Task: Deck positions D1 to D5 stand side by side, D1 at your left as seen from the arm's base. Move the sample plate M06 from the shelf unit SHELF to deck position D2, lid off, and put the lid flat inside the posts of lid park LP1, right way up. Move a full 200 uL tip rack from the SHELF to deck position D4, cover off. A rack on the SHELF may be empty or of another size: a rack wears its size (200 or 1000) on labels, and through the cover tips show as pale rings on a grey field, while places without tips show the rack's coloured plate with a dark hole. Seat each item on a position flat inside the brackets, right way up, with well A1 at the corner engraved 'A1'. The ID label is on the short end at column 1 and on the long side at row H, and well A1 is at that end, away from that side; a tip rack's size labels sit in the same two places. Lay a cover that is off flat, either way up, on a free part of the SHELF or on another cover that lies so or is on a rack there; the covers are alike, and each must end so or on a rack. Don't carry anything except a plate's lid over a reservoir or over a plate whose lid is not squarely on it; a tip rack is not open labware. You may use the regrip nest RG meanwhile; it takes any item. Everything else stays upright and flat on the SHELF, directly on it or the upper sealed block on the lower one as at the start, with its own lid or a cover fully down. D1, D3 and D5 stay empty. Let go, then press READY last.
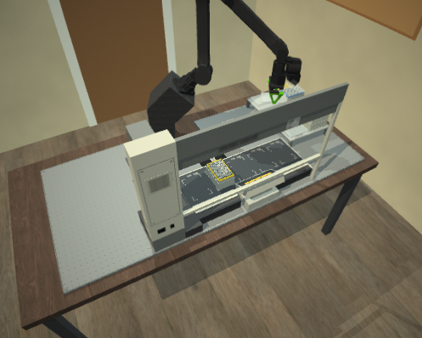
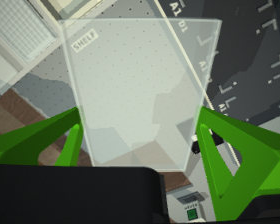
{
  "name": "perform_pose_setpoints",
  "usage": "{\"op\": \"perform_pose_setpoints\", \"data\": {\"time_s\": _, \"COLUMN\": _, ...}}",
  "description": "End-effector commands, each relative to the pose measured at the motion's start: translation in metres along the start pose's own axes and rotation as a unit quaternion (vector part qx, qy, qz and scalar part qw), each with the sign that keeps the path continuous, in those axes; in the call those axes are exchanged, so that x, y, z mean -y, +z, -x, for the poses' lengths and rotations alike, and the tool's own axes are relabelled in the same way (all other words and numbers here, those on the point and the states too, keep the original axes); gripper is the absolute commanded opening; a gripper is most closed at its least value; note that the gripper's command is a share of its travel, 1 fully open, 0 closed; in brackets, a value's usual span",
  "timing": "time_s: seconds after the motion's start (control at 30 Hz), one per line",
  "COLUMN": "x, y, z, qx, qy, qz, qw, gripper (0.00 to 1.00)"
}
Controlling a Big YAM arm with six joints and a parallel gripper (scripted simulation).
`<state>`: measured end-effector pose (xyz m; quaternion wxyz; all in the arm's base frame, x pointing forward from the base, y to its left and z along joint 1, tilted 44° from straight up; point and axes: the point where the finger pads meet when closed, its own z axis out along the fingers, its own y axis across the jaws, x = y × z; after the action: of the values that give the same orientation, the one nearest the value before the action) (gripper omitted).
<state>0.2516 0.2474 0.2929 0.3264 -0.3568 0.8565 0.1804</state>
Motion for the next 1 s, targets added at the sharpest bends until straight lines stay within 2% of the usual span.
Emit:
{"op": "perform_pose_setpoints", "data": {"time_s": 0.0, "x": -0.003, "y": -0.0125, "z": 0.0171, "qx": 0.025, "qy": 0.05, "qz": 0.002, "qw": 0.998, "gripper": 0.0}}
{"op": "perform_pose_setpoints", "data": {"time_s": 0.4, "x": -0.003, "y": -0.0125, "z": 0.0171, "qx": 0.025, "qy": 0.125, "qz": 0.004, "qw": 0.992, "gripper": 0.0}}
{"op": "perform_pose_setpoints", "data": {"time_s": 0.77, "x": -0.0028, "y": -0.0124, "z": 0.017, "qx": 0.024, "qy": 0.233, "qz": 0.006, "qw": 0.972, "gripper": 0.0}}
{"op": "perform_pose_setpoints", "data": {"time_s": 0.83, "x": -0.0028, "y": -0.0124, "z": 0.017, "qx": 0.024, "qy": 0.233, "qz": 0.006, "qw": 0.972, "gripper": 0.0}}
{"op": "perform_pose_setpoints", "data": {"time_s": 0.97, "x": -0.0028, "y": -0.0124, "z": 0.0169, "qx": 0.024, "qy": 0.272, "qz": 0.007, "qw": 0.962, "gripper": 0.0}}
